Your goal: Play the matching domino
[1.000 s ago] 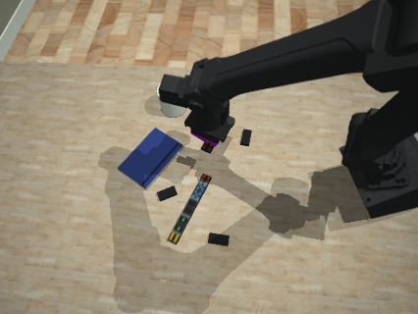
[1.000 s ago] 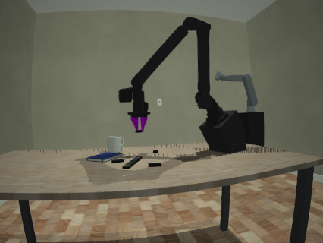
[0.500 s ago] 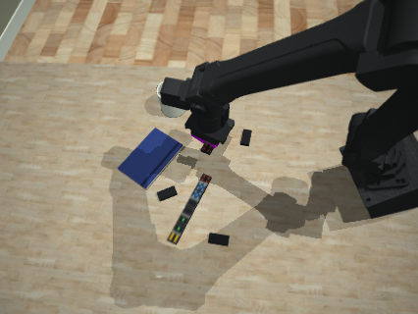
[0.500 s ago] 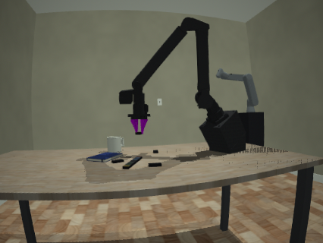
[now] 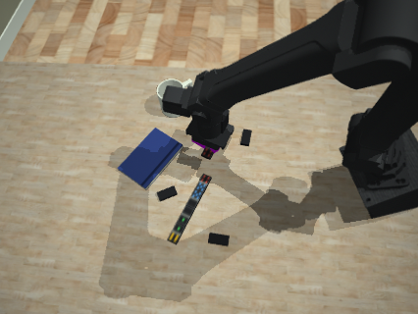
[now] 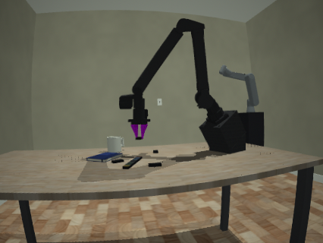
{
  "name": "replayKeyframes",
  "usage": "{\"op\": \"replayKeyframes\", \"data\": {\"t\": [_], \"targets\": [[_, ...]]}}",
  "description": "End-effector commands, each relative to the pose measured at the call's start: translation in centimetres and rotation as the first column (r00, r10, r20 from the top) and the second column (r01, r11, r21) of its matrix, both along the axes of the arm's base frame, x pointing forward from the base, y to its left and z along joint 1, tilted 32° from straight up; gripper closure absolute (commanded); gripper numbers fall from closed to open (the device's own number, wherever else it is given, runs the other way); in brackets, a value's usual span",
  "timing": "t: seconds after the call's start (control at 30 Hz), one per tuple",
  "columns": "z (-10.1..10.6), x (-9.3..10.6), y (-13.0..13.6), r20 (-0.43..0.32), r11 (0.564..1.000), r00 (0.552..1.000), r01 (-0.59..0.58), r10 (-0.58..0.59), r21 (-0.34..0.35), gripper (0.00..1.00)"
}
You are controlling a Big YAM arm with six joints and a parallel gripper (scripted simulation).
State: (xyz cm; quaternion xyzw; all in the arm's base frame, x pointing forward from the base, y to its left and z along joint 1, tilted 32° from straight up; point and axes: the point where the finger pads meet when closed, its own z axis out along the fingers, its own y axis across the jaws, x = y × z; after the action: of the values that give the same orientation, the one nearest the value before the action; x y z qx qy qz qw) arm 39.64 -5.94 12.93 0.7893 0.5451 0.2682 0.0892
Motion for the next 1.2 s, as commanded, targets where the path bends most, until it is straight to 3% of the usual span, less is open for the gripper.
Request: {"op": "replayKeyframes", "data": {"t": [0.0, 0.13, 0.37, 0.7, 0.93, 1.17], "targets": [[-0.9, 0.9, 0.3, 0.001, 1.0, 1.0, 0.003, -0.003, 0.0, 0.8], [-1.9, 1.7, 0.6, 0.005, 1.0, 1.0, 0.004, -0.004, -0.003, 0.8], [-1.9, 1.7, 0.6, 0.005, 1.0, 1.0, 0.004, -0.004, -0.003, 0.8], [-4.9, 3.3, 1.1, 0.002, 1.0, 1.0, 0.008, -0.008, 0.0, 0.8], [-4.9, 3.3, 1.1, 0.002, 1.0, 1.0, 0.008, -0.008, 0.0, 0.8], [-6.4, 3.9, 1.4, -0.003, 1.0, 1.0, 0.005, -0.005, 0.001, 0.8]]}}
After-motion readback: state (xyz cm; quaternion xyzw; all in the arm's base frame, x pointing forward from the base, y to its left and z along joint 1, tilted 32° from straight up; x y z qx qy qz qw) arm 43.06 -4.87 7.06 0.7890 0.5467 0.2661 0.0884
